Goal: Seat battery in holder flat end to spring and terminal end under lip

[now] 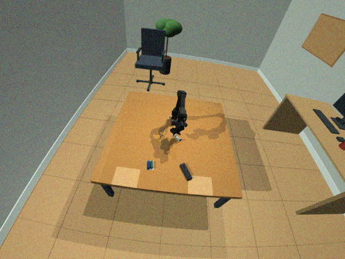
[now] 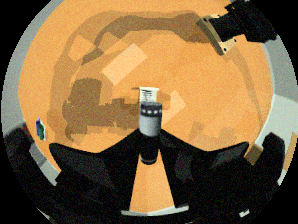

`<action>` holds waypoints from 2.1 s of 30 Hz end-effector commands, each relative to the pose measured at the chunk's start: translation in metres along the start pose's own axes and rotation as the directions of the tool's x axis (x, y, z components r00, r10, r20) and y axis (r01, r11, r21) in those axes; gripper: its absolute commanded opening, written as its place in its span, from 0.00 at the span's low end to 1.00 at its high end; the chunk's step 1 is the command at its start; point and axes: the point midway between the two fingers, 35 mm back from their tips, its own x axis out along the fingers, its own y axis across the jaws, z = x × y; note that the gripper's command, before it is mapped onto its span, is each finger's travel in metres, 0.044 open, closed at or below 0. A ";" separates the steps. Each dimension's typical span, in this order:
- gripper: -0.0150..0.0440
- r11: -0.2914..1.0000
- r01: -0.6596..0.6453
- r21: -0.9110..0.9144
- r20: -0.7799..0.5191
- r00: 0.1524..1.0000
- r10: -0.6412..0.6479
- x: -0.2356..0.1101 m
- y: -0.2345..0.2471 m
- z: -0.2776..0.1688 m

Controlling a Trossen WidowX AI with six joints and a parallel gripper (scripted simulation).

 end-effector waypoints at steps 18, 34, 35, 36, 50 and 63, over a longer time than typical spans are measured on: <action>0.36 1.000 0.002 0.012 -0.241 0.971 0.001 0.035 0.001 -0.009; 0.36 1.000 0.008 0.012 -0.331 0.944 -0.003 0.044 0.002 -0.006; 0.36 1.000 0.008 0.012 -0.338 0.941 -0.004 0.044 0.002 -0.006; 0.36 1.000 0.009 0.012 -0.345 0.938 -0.004 0.045 0.002 -0.006; 0.36 1.000 0.010 0.008 -0.446 0.895 -0.005 0.052 0.002 -0.001; 0.36 1.000 0.011 0.000 -0.497 0.868 -0.010 0.056 0.002 0.004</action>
